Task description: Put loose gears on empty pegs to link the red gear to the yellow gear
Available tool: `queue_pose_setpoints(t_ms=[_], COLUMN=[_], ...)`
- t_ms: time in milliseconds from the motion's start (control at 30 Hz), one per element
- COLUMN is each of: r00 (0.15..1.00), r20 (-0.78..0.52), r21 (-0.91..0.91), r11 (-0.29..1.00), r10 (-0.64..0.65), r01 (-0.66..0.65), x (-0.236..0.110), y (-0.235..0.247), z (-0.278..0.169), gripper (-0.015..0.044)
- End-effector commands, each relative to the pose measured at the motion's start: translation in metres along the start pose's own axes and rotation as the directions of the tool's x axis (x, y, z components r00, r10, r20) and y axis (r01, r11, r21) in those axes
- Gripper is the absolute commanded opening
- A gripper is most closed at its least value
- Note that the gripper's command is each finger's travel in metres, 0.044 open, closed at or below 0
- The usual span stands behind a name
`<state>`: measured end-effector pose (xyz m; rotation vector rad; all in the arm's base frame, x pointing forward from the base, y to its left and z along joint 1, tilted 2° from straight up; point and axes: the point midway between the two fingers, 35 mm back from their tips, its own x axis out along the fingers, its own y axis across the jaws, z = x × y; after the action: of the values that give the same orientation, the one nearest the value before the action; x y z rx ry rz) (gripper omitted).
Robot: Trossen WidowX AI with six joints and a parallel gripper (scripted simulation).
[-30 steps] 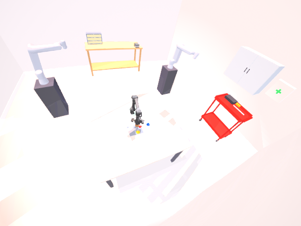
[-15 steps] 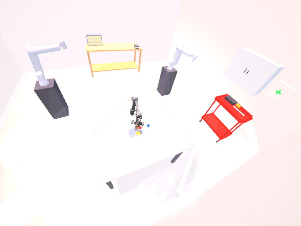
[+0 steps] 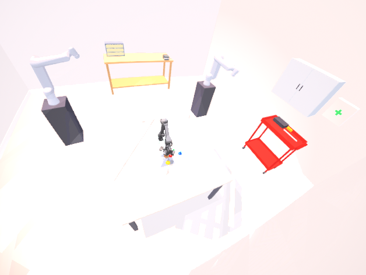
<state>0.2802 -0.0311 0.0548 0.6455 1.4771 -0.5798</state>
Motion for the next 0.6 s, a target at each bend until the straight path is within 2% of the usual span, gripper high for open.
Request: queue_pose_setpoints(t_ms=[0,567], r00=[1.0,1.0], r20=[-0.003,-0.003], r21=[0.013,-0.259], r11=[1.0,0.966], r10=[-0.002,-0.002], r01=[0.002,0.001], x=[0.0013,0.0038], y=[-0.0007,-0.0005], z=[-0.0001,-0.001], gripper=[0.0,0.0])
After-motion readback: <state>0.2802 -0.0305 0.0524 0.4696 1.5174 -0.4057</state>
